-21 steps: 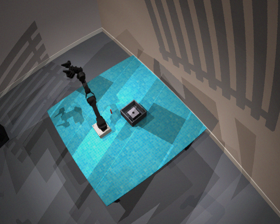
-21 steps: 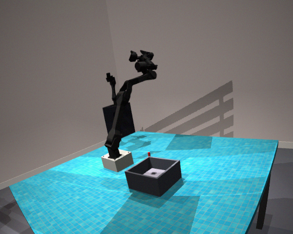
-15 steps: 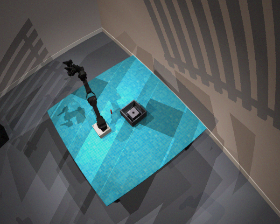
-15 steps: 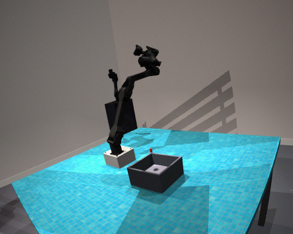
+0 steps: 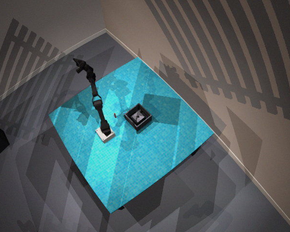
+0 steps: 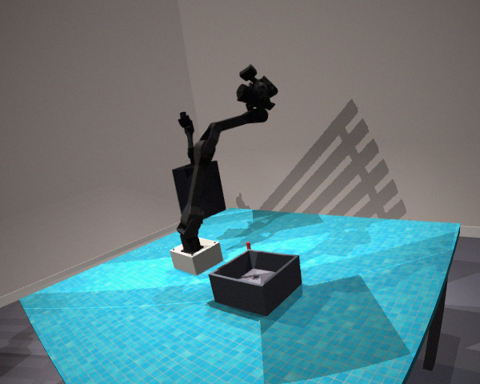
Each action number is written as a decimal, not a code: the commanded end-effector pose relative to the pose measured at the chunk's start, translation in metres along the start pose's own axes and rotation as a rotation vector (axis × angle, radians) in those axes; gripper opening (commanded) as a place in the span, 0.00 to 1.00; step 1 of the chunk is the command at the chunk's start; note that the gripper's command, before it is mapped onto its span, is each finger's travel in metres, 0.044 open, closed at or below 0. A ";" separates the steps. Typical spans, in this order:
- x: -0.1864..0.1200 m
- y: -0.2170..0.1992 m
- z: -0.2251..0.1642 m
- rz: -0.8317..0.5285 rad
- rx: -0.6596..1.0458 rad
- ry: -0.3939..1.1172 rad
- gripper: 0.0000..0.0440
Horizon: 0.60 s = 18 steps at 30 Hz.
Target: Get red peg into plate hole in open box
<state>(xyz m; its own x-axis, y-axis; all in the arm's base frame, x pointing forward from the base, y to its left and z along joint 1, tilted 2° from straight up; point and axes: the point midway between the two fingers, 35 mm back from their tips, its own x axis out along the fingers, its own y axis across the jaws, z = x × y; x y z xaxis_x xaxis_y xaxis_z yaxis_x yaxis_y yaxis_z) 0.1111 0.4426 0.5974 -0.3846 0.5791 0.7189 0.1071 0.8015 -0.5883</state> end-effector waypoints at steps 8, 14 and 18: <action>-0.031 0.020 -0.052 0.152 0.226 0.205 1.00; -0.056 0.030 -0.082 0.225 0.357 0.350 1.00; -0.075 0.036 -0.100 0.265 0.442 0.454 1.00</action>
<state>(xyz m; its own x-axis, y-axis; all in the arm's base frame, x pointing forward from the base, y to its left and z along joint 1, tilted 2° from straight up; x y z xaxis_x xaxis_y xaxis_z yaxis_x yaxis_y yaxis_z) 0.2254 0.4451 0.5640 -0.0036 0.8156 0.5786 -0.2378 0.5613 -0.7927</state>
